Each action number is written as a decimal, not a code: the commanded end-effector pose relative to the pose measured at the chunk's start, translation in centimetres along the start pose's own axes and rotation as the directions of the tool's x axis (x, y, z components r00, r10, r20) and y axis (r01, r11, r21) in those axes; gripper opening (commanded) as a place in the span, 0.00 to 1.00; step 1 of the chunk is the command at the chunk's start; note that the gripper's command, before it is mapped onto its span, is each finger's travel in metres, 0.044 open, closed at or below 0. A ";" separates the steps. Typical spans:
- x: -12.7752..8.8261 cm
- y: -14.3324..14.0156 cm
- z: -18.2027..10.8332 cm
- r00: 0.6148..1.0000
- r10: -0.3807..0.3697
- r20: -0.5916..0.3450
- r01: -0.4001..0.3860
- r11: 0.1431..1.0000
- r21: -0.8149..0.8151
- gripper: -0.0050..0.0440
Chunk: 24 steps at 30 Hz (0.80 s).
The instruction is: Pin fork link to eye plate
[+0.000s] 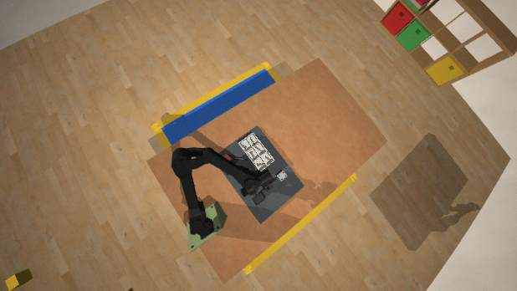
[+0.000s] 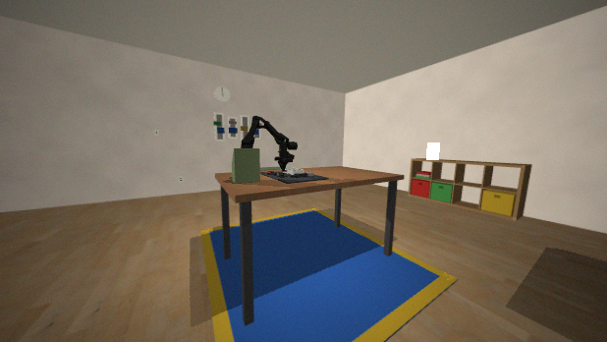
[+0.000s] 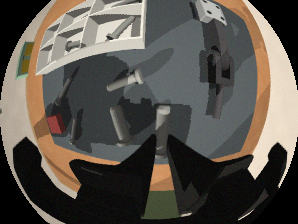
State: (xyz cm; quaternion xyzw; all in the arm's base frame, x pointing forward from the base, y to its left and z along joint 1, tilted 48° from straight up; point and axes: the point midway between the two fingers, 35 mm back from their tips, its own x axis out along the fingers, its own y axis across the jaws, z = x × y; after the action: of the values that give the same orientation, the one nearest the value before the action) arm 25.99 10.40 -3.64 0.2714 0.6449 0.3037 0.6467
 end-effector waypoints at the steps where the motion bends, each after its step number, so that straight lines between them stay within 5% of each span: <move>1: -0.1 0.0 0.0 1.000 0.000 0.001 0.000 0.999 0.049 0.14; 24: -0.2 0.0 0.0 1.000 0.000 0.001 0.000 0.945 0.327 0.14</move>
State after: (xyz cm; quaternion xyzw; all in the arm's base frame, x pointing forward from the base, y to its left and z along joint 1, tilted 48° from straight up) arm 25.96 10.28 -3.53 0.3646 0.6831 0.2045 0.5989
